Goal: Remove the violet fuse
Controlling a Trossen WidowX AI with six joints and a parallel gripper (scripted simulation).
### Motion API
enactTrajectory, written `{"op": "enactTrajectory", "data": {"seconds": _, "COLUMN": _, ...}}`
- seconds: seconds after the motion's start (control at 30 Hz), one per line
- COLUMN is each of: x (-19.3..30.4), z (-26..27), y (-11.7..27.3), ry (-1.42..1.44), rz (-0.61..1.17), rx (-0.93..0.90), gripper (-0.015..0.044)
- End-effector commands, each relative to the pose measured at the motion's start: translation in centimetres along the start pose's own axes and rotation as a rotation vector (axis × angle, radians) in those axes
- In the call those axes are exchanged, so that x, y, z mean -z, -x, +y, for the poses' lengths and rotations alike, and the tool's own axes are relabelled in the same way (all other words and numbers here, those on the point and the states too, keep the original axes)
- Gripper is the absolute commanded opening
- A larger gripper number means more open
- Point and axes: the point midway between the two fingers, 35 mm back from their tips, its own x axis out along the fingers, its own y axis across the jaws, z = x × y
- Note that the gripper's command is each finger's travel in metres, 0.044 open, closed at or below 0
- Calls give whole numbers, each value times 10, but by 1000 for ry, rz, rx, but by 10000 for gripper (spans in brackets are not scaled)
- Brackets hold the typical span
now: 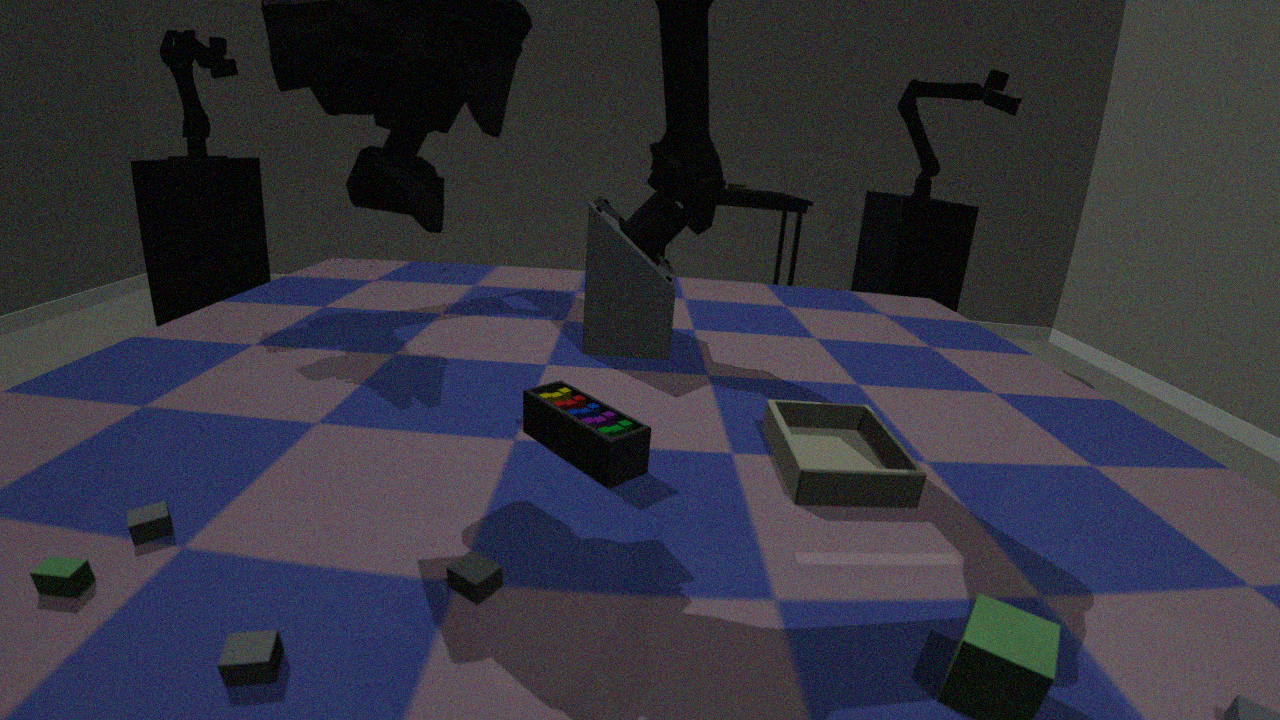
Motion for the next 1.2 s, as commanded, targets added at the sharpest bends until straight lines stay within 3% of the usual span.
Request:
{"op": "enactTrajectory", "data": {"seconds": 0.0, "x": 2, "z": -1, "y": -2, "ry": 2, "rz": 10, "rx": 11, "gripper": 374}}
{"op": "enactTrajectory", "data": {"seconds": 0.2, "x": 47, "z": -20, "y": -55, "ry": -39, "rz": 209, "rx": 313, "gripper": 216}}
{"op": "enactTrajectory", "data": {"seconds": 0.4, "x": 94, "z": -34, "y": -98, "ry": -113, "rz": 258, "rx": 679, "gripper": 73}}
{"op": "enactTrajectory", "data": {"seconds": 0.53, "x": 119, "z": -42, "y": -117, "ry": -123, "rz": 187, "rx": 885, "gripper": 73}}
{"op": "enactTrajectory", "data": {"seconds": 1.17, "x": 120, "z": -48, "y": -122, "ry": -123, "rz": 182, "rx": 893, "gripper": 73}}
